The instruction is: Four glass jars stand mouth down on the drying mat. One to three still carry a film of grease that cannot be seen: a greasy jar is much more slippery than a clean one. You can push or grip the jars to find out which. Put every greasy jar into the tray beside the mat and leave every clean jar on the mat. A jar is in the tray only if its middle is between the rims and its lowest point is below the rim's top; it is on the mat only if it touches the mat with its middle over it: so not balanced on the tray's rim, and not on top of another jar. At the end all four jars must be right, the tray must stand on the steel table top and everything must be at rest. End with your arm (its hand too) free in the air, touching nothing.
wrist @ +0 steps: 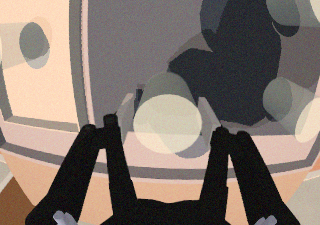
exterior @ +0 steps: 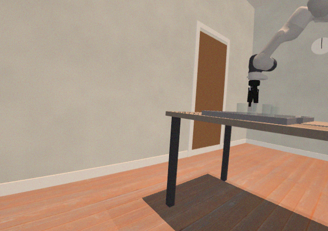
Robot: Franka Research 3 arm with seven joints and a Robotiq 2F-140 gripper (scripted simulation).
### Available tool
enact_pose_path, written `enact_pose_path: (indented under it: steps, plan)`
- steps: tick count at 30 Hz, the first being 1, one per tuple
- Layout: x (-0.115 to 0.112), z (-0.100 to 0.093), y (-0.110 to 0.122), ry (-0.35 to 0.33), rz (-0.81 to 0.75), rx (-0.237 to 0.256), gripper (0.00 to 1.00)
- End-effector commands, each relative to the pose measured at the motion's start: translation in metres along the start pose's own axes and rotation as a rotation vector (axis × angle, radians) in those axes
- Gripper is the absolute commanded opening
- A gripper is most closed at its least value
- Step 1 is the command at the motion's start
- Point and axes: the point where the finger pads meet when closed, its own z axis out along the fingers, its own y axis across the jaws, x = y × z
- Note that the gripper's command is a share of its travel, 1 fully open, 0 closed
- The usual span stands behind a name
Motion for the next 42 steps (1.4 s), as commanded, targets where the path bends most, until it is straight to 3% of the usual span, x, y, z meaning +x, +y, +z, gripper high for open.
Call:
enact_pose_path:
  steps: [1, 42]
  plan:
    - [-0.0013, 0.0001, -0.0005, -0.003, 0.004, 0.001, 0.53]
    - [-0.0013, 0.0001, -0.0005, -0.003, 0.004, 0.001, 0.47]
